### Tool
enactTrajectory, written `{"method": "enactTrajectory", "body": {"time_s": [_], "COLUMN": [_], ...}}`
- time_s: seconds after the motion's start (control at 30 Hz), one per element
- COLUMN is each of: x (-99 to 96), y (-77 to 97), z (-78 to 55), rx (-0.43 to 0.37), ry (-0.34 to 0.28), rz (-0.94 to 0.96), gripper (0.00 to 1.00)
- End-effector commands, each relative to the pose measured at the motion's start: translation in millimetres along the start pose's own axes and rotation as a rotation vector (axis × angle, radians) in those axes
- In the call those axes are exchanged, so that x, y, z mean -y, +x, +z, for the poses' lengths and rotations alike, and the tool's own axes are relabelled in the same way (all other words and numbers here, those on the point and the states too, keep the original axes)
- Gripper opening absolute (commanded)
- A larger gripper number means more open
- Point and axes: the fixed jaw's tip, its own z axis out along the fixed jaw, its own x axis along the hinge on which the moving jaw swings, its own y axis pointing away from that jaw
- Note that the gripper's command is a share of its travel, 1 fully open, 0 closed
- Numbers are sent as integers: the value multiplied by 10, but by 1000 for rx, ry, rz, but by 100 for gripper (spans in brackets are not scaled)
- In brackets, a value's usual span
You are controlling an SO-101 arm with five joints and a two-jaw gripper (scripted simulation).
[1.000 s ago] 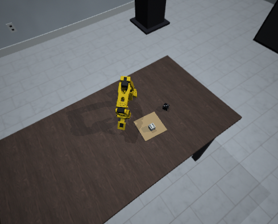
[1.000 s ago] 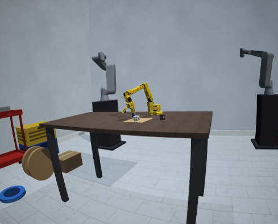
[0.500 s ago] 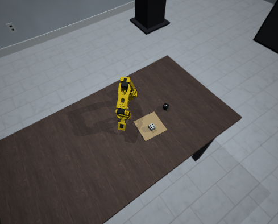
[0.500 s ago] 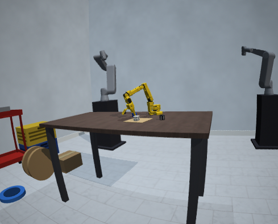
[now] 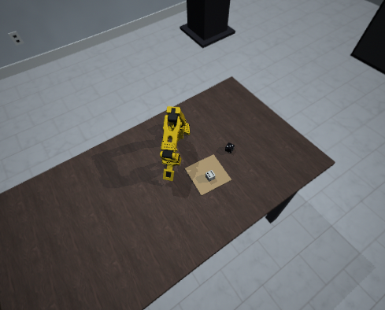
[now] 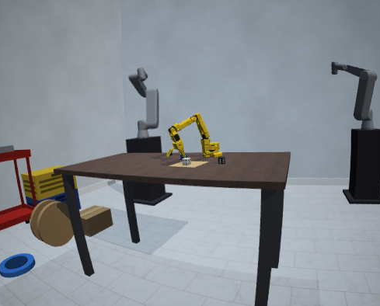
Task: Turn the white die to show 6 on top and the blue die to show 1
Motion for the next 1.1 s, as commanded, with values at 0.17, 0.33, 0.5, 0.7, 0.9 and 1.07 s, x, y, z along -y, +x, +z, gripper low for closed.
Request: {"method": "enactTrajectory", "body": {"time_s": [0.17,0.33,0.5,0.7,0.9,1.07], "x": [12,35,58,73,87,90], "y": [-41,-42,-42,-42,-42,-42], "z": [-50,-49,-48,-48,-47,-47], "rx": [36,34,33,32,31,30], "ry": [-9,-13,-18,-21,-24,-24], "rz": [-6,-6,-6,-6,-6,-6], "gripper": [29,25,21,19,16,16]}}
